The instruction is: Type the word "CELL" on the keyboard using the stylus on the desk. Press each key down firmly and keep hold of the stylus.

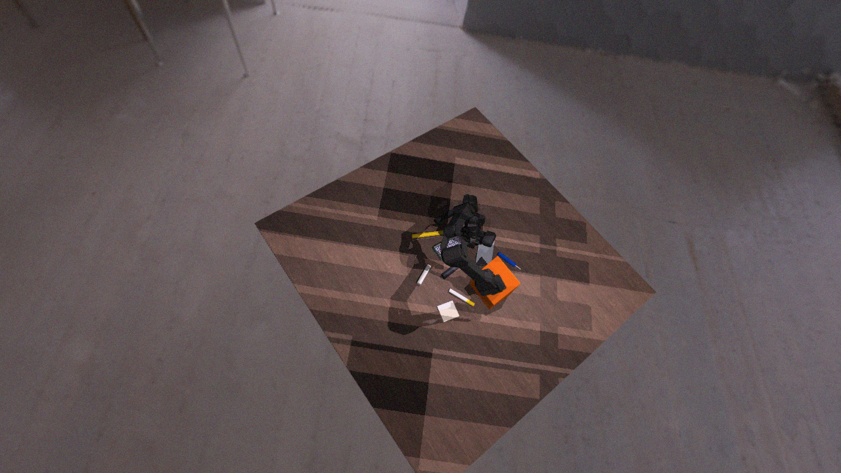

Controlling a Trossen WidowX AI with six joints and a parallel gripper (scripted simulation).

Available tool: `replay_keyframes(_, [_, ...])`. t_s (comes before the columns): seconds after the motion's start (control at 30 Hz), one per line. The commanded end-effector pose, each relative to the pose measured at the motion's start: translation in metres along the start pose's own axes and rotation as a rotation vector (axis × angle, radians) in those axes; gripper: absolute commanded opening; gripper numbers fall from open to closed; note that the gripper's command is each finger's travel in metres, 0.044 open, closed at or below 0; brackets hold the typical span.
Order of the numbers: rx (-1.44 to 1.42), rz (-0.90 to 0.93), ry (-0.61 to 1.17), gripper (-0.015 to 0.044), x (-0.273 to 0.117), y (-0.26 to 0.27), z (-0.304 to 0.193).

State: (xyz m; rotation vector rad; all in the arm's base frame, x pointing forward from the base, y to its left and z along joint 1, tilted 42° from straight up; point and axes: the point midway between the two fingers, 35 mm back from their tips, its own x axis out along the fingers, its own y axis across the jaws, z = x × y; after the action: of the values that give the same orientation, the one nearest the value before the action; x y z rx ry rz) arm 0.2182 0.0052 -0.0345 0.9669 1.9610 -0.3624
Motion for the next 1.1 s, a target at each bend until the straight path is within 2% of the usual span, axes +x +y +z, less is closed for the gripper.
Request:
replay_keyframes(0.0, [0.91,-0.277,-0.071,0.015,0.031,-0.058,0.038])
replay_keyframes(0.43, [1.666,-0.507,-0.318,0.015,0.056,-0.114,0.054])
replay_keyframes(1.07, [1.683,-0.512,-0.326,0.015,0.057,-0.118,0.053])
